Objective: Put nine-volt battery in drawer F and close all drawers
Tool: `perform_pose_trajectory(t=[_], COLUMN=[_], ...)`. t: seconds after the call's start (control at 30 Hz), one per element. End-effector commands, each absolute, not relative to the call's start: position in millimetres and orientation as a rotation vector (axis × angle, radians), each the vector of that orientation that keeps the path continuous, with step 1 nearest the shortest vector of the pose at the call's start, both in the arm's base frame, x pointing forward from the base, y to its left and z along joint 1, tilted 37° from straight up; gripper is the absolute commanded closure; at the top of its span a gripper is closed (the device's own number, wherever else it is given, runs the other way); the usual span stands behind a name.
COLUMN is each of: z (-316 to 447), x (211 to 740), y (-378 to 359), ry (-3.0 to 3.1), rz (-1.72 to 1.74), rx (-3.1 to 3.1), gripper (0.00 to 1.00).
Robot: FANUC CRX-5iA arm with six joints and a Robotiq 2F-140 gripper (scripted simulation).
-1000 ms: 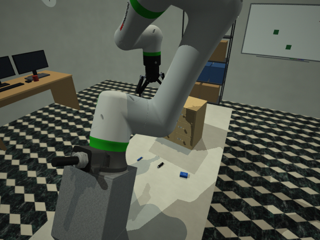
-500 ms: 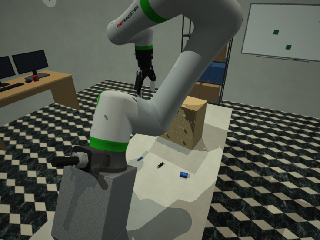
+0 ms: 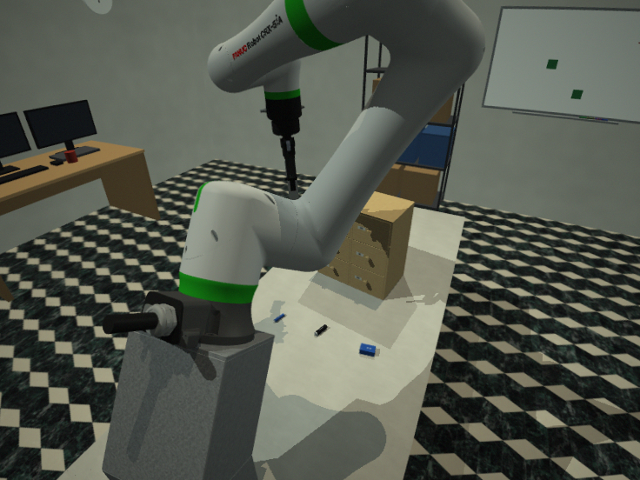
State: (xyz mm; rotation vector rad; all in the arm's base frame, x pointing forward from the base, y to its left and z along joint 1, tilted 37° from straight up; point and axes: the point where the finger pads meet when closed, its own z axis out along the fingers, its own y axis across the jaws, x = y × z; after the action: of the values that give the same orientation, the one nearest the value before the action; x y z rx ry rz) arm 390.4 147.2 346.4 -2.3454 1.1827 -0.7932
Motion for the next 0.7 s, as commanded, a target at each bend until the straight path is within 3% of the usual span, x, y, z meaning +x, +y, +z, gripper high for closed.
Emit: perform_pose_trajectory(t=[0.0, 0.43, 0.67], z=[346, 344, 341], x=[393, 410, 429], y=[147, 147, 146], ry=[0.860, 0.178, 0.194], rz=[-0.863, -1.173, -1.391], rx=[-2.546, -2.752, -2.658], gripper=[0.00, 0.00, 0.00])
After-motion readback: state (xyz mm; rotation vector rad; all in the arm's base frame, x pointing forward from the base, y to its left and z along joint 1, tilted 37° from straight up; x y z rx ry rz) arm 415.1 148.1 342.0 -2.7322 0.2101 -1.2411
